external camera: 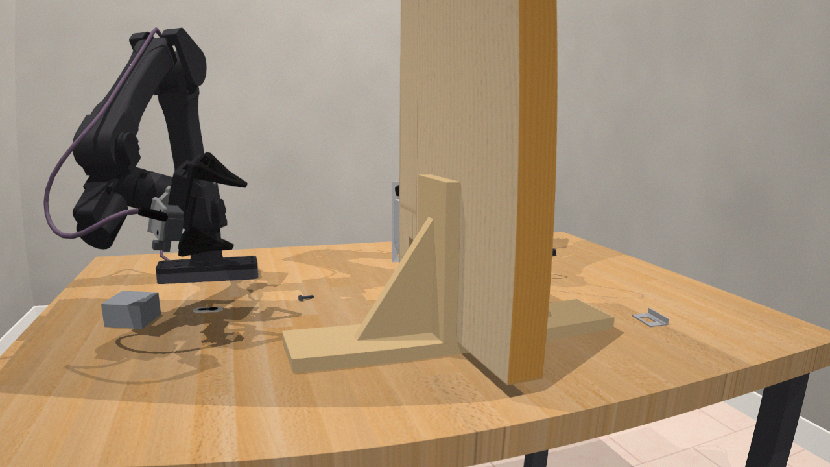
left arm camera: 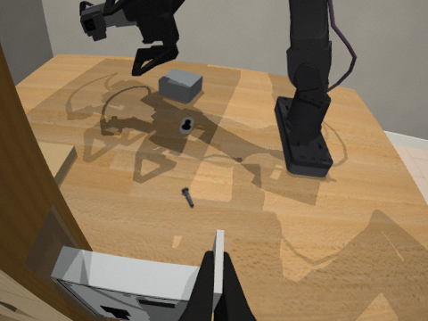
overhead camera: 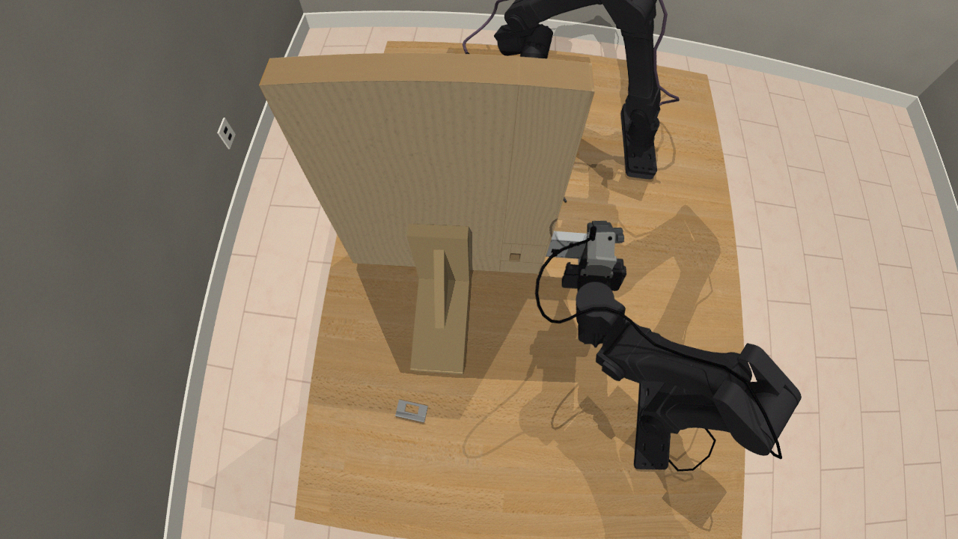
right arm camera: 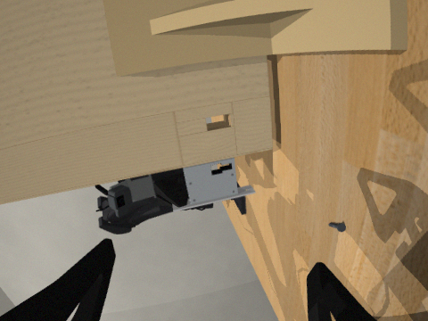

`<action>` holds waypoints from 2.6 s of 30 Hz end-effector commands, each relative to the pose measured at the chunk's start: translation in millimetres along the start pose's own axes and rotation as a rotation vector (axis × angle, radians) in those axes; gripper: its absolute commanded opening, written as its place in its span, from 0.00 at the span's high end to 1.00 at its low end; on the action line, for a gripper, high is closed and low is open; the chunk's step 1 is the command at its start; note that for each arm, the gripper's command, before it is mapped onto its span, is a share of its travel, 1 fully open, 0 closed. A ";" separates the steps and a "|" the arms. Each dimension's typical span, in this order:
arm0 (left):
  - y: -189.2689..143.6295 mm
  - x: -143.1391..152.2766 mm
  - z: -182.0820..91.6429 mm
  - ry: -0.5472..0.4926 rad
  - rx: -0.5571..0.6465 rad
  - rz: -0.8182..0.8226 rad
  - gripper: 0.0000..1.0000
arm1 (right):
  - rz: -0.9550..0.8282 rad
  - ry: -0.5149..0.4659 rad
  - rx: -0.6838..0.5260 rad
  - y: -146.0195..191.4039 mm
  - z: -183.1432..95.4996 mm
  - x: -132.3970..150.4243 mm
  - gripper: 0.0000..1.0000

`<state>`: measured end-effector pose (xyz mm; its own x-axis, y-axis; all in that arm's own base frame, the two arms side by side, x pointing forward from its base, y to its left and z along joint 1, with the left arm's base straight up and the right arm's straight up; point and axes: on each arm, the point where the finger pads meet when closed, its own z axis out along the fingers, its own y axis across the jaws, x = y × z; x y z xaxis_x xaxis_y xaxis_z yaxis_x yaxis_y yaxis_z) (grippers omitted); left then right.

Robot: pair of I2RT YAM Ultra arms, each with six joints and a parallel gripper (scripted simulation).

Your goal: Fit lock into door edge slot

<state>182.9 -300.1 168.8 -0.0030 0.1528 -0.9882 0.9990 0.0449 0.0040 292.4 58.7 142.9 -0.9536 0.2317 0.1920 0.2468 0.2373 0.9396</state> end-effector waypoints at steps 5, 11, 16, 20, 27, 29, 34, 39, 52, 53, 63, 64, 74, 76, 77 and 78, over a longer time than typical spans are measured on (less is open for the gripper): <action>27.4 -32.7 1.2 -0.071 -0.076 0.095 1.00 | -0.038 -0.016 -0.014 10.1 -3.1 -7.0 0.00; 26.1 -28.7 0.3 -0.061 -0.080 0.084 1.00 | -0.038 -0.016 -0.014 10.1 -3.1 -7.0 0.00; 30.3 -28.9 1.2 -0.060 -0.082 0.082 1.00 | -0.038 -0.016 -0.014 10.1 -3.1 -7.0 0.00; 31.3 -29.6 0.7 -0.061 -0.081 0.084 1.00 | -0.038 -0.016 -0.014 10.1 -3.1 -7.0 0.00; 36.7 -29.6 0.5 -0.061 -0.082 0.084 1.00 | -0.038 -0.016 -0.014 10.1 -3.1 -7.0 0.00; 36.7 -29.6 0.5 -0.061 -0.082 0.084 1.00 | -0.038 -0.016 -0.014 10.1 -3.1 -7.0 0.00; 40.0 -29.8 0.7 -0.062 -0.081 0.084 1.00 | -0.038 -0.016 -0.014 10.1 -3.1 -7.0 0.00; 43.5 -29.6 0.7 -0.061 -0.081 0.084 1.00 | -0.038 -0.016 -0.014 10.1 -3.1 -7.0 0.00; 52.0 -29.6 0.2 -0.061 -0.082 0.084 1.00 | -0.038 -0.016 -0.014 10.1 -3.1 -7.0 0.00; 52.1 -29.6 0.6 -0.061 -0.081 0.084 1.00 | -0.038 -0.016 -0.014 10.1 -3.1 -7.0 0.00; 57.9 -29.6 0.5 -0.061 -0.081 0.084 1.00 | -0.038 -0.016 -0.014 10.1 -3.1 -7.0 0.00; 61.5 -30.9 0.3 -0.063 -0.085 0.086 1.00 | -0.038 -0.016 -0.014 10.1 -3.1 -7.0 0.00; 65.9 -29.6 0.3 -0.061 -0.081 0.085 1.00 | -0.038 -0.016 -0.014 10.1 -3.1 -7.0 0.00; 67.3 -29.6 0.4 -0.061 -0.081 0.085 1.00 | -0.038 -0.016 -0.014 10.1 -3.1 -7.0 0.00; 68.1 -29.6 0.3 -0.061 -0.082 0.085 1.00 | -0.038 -0.016 -0.014 10.1 -3.1 -7.0 0.00; 68.7 -29.6 0.3 -0.061 -0.081 0.085 1.00 | -0.038 -0.016 -0.014 10.1 -3.1 -7.0 0.00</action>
<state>231.8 -299.9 168.5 -0.0244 0.1561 -0.9874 0.9959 0.0902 -0.0104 292.4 58.7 142.9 -0.9536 0.2317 0.1920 0.2468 0.2373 0.9396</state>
